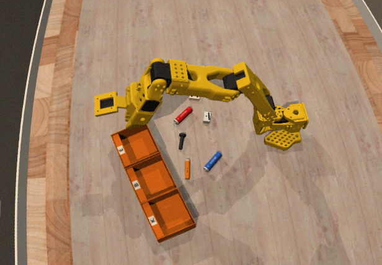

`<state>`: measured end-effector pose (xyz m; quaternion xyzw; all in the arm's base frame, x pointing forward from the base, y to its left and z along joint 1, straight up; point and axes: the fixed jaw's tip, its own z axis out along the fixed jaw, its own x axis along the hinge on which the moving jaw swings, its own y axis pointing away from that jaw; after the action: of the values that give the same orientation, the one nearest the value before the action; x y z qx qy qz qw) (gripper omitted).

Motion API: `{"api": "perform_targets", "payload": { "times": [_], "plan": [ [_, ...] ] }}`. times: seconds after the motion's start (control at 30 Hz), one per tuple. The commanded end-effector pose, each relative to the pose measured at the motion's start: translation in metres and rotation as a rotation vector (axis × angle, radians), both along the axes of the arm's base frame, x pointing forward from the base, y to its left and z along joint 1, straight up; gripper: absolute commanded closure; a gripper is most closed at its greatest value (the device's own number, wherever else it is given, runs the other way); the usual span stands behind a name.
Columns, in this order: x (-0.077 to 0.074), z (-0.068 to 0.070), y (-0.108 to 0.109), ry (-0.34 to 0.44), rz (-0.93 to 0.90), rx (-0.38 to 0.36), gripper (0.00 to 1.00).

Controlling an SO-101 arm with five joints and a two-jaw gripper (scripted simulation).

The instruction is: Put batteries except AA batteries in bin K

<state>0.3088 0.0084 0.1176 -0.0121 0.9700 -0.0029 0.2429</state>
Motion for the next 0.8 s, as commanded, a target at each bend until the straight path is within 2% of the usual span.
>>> {"api": "perform_targets", "payload": {
  "times": [0.0,0.23,0.77],
  "plan": [
    [0.002,0.002,0.003,-0.080,0.001,0.006,0.93],
    [-0.001,-0.012,0.003,-0.080,0.001,0.006,0.93],
    [-0.001,-0.013,0.003,-0.080,0.001,0.006,0.93]
  ]
}}
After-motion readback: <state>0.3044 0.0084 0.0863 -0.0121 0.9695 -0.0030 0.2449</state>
